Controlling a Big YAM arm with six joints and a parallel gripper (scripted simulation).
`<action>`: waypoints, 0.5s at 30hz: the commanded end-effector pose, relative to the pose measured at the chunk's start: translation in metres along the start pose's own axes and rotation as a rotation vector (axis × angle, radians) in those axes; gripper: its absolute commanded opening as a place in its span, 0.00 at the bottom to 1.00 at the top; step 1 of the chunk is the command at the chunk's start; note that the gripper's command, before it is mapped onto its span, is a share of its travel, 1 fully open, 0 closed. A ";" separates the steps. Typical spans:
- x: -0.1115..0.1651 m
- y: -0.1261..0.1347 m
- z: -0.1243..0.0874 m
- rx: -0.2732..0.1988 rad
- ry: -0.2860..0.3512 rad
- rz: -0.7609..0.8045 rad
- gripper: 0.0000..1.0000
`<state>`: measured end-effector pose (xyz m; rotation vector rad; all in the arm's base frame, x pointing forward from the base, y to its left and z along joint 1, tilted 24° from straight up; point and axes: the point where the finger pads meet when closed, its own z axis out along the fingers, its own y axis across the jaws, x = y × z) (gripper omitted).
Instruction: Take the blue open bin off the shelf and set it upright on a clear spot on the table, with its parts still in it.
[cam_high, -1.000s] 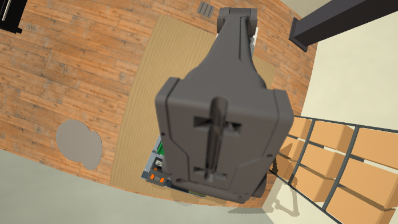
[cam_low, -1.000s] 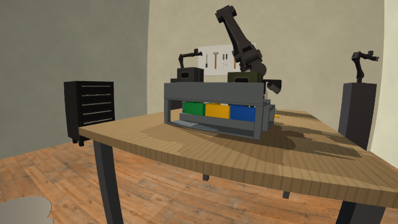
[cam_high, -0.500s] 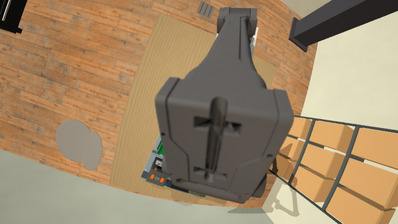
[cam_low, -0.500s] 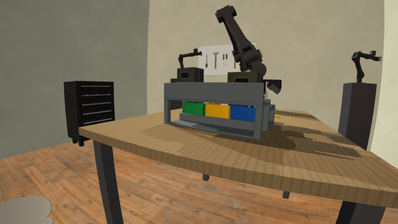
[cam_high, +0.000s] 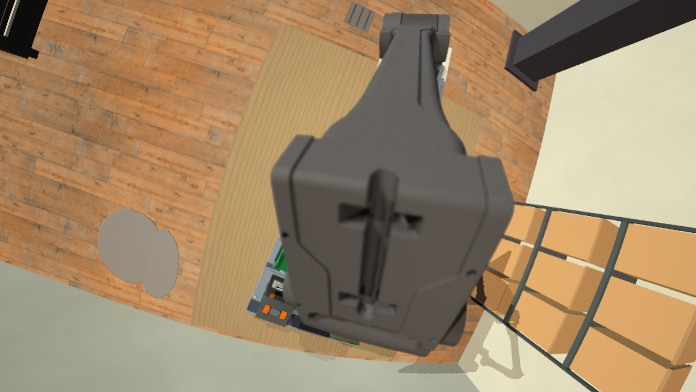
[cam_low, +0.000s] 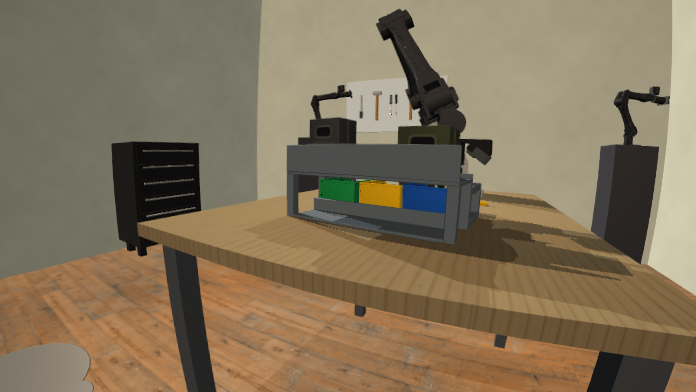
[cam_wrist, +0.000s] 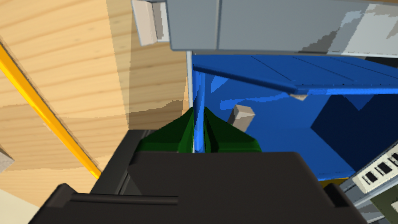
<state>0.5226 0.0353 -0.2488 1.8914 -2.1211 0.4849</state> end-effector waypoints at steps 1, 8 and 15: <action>-0.010 -0.005 -0.026 0.031 -0.011 -0.002 0.00; -0.010 -0.005 -0.027 0.030 -0.011 -0.002 0.00; -0.011 -0.007 -0.029 0.037 -0.013 0.001 0.00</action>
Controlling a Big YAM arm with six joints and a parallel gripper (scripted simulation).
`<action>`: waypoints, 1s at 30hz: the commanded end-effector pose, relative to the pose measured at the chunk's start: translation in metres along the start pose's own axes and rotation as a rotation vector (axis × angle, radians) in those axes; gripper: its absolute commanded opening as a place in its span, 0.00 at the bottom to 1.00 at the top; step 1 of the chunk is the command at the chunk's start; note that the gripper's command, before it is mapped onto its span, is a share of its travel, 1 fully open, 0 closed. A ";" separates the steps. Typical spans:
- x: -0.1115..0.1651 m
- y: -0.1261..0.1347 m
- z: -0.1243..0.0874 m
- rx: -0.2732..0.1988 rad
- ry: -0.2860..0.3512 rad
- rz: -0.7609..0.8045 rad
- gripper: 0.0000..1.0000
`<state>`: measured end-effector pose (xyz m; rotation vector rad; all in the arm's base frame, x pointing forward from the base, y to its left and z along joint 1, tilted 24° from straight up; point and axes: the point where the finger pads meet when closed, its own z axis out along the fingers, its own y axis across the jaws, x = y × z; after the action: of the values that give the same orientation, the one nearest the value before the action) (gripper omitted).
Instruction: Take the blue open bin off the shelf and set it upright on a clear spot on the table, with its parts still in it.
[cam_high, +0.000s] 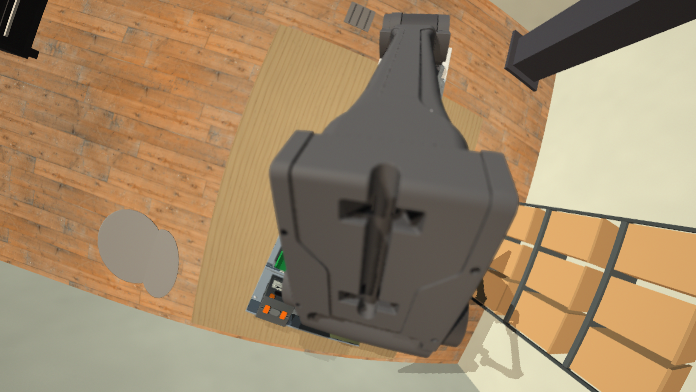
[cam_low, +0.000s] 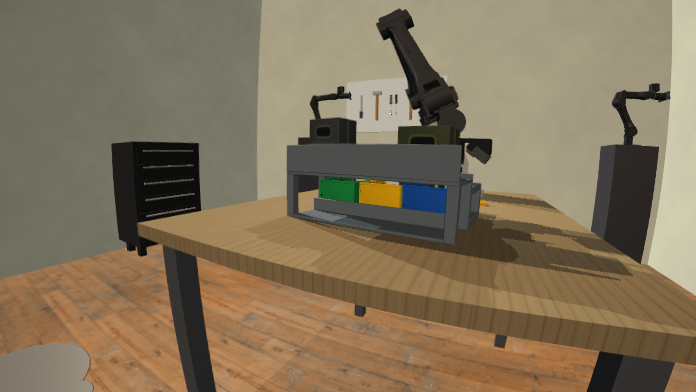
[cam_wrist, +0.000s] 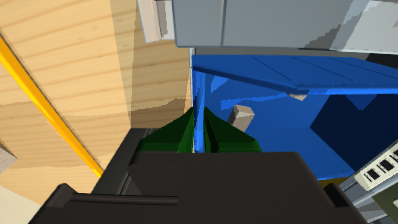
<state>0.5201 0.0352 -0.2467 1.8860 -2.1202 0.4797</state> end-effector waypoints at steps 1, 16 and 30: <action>-0.012 -0.008 -0.028 0.040 -0.014 -0.001 0.00; -0.012 -0.009 -0.034 0.045 -0.015 0.001 0.00; -0.012 -0.008 -0.036 0.041 -0.014 -0.001 0.00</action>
<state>0.5193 0.0392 -0.2394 1.8852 -2.1206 0.4799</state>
